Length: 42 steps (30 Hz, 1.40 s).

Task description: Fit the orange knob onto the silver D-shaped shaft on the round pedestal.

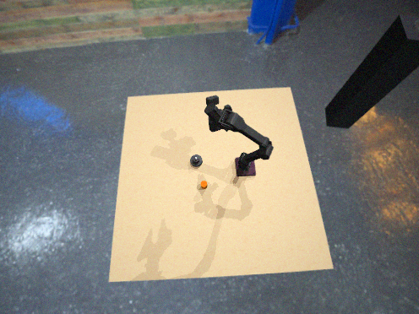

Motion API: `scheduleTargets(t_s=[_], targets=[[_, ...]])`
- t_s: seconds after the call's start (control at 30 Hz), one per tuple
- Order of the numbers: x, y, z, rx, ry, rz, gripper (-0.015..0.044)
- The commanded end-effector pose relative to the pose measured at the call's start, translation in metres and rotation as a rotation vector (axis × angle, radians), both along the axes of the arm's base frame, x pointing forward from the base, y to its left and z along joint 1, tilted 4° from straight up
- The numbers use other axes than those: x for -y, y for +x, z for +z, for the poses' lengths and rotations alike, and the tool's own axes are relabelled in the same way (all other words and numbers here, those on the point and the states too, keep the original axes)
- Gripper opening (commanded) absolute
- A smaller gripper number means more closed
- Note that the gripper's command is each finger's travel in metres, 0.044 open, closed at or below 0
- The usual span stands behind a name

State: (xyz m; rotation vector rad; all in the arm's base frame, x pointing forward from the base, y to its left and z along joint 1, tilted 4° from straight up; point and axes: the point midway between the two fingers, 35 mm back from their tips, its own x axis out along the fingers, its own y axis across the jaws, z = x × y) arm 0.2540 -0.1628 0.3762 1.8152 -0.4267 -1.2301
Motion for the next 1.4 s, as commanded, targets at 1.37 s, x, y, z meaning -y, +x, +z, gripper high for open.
scheduleTargets(t_s=[1.37], targets=[[-0.322,-0.002,-0.291,-1.025,0.258,1.526,0.044]])
